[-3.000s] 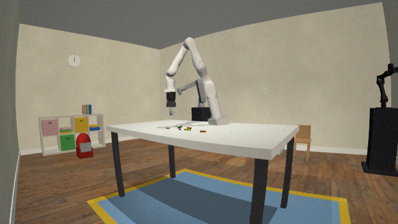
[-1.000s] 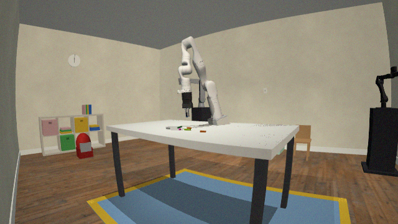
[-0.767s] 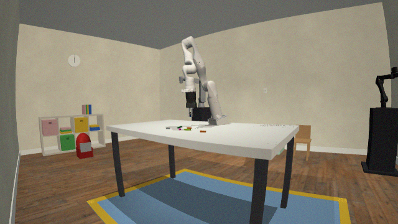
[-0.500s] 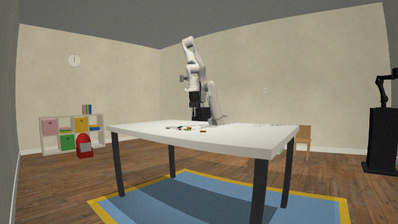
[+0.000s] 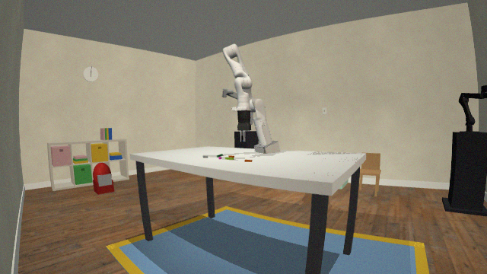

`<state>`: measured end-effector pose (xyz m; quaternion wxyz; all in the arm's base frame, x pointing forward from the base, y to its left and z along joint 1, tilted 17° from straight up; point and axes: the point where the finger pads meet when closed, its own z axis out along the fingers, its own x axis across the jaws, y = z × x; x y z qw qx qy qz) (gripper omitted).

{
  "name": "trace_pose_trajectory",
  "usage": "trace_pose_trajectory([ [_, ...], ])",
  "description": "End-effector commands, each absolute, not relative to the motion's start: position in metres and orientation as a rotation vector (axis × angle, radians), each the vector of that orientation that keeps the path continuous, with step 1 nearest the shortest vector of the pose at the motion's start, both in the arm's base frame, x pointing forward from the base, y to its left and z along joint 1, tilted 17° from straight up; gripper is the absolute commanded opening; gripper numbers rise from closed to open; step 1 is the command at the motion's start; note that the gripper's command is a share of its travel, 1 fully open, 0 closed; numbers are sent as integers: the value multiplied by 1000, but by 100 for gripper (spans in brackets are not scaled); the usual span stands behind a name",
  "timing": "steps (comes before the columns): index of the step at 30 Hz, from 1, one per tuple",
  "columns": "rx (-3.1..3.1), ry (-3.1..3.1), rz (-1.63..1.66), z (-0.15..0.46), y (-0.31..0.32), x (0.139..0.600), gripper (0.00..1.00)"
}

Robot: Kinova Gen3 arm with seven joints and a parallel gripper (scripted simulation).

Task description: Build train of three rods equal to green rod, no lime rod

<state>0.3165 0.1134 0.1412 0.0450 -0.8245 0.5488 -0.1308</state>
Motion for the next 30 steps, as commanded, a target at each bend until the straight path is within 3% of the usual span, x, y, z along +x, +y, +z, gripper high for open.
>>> trace_pose_trajectory([
  [1,-2520,1665,-402,141,120,314,24],
  [30,-2496,1679,-411,141,128,309,24],
])
